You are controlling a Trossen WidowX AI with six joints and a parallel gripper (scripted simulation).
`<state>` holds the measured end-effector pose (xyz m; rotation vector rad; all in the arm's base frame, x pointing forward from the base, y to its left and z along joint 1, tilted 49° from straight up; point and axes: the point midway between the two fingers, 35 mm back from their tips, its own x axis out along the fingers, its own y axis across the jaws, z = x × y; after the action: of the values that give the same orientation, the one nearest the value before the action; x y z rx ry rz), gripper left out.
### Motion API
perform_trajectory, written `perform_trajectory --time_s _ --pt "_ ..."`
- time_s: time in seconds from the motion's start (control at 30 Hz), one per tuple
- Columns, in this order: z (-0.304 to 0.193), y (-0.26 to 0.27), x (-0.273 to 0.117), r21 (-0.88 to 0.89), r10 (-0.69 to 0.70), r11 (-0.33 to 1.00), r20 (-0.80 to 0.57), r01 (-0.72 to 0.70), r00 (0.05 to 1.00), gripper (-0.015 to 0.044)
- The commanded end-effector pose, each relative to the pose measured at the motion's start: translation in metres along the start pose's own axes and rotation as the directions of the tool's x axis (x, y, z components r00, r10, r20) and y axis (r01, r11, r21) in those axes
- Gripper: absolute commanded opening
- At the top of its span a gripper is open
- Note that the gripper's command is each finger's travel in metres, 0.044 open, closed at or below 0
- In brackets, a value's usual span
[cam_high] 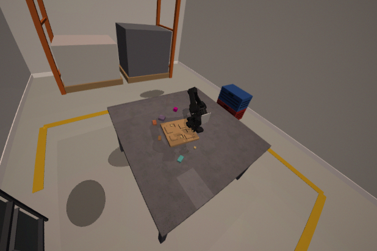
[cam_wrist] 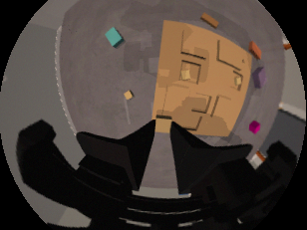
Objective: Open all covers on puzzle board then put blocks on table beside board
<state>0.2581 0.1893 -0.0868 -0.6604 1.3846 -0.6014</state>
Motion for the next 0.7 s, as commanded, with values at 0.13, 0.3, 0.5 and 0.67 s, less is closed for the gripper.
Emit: perform_trajectory --time_s 0.13,0.3,0.5,0.67 --pt "-0.011 0.032 0.000 0.004 0.001 1.000 -0.003 -0.001 1.000 0.0080" --pt "-0.019 0.050 0.002 0.004 0.001 1.000 -0.004 -0.001 1.000 0.0080" --pt "-0.030 0.071 0.004 0.005 -0.001 1.000 -0.004 0.001 1.000 0.0080" --pt "-0.039 0.088 0.007 0.006 -0.003 1.000 -0.004 0.003 1.000 0.0080"
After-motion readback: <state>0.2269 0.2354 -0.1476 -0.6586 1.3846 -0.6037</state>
